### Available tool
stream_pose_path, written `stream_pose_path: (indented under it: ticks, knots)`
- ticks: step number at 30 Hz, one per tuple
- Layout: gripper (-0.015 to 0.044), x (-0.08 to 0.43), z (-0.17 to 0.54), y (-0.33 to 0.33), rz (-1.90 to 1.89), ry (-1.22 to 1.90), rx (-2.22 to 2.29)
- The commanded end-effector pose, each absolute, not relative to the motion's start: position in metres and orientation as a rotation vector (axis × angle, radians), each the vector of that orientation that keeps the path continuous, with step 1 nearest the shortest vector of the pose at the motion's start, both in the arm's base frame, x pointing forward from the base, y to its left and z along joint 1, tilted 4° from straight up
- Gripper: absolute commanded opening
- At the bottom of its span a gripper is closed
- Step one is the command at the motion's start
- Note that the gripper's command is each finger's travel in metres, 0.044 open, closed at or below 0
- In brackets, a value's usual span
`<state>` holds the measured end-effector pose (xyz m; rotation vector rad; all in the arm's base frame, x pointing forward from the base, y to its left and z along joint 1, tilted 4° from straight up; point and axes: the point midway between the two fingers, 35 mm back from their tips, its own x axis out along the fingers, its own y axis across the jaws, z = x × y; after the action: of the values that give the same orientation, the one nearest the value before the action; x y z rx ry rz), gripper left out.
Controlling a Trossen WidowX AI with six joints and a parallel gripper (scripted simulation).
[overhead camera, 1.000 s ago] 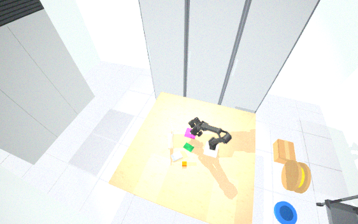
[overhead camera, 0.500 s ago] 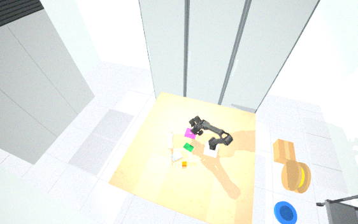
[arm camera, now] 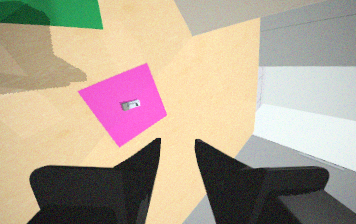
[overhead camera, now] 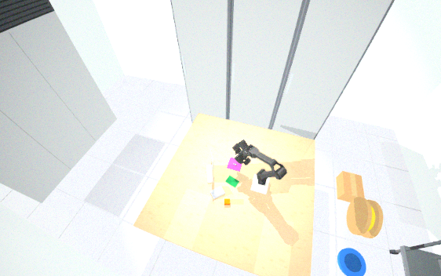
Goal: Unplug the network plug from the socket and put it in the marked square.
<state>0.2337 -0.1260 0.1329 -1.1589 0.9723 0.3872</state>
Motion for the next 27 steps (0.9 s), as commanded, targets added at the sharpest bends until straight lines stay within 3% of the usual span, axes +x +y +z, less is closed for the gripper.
stream_pose_path:
  ticks: [1,24,27]
  knots:
    - [0.0156,0.234,0.148,-0.127,0.391,0.965,-1.161]
    - [0.0156,0.225,0.212,-0.126,0.393,0.962,-1.163]
    - [0.0235,0.225,0.212,-0.126,0.393,0.962,-1.163]
